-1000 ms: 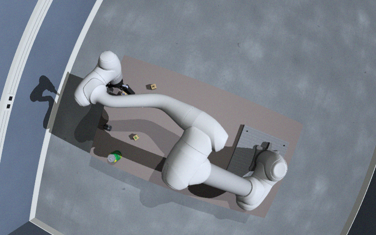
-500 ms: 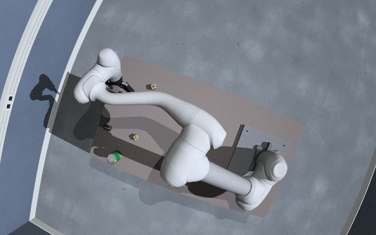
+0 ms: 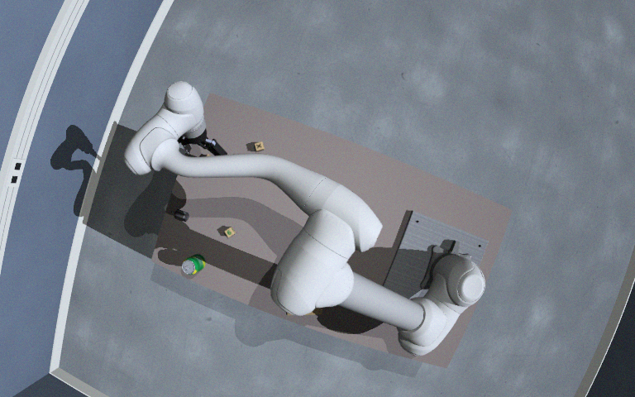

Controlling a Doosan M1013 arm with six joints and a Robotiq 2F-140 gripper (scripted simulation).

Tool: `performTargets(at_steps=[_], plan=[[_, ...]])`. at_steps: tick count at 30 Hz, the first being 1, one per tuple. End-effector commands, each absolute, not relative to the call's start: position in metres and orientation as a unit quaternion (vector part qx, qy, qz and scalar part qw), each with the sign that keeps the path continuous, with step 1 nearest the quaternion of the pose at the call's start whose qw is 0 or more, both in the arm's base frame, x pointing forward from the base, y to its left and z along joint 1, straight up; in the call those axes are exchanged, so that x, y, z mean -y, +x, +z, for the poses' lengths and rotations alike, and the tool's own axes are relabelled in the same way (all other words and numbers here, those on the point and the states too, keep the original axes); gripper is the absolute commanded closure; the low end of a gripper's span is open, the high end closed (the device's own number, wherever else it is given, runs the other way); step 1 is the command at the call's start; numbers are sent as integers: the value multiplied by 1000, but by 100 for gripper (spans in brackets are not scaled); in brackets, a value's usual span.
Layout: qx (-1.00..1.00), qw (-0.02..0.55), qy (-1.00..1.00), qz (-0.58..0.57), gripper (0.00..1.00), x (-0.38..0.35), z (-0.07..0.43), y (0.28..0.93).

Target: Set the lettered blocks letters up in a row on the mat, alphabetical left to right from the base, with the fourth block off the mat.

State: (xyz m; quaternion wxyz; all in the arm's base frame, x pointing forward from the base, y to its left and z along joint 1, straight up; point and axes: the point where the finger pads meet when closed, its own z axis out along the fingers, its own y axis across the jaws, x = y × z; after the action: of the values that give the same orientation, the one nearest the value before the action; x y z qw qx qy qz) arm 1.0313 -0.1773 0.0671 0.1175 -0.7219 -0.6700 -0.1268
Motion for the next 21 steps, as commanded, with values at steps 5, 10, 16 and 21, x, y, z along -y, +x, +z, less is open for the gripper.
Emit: performTargets(at_steps=[5,10,16,21], plan=[[670,117,-722,-128,0,177,69,1032],[670,117,-722,-128,0,177,69,1032],[670,117,-722,-128,0,177,69,1032],[670,117,-722,-128,0,183,69,1025]])
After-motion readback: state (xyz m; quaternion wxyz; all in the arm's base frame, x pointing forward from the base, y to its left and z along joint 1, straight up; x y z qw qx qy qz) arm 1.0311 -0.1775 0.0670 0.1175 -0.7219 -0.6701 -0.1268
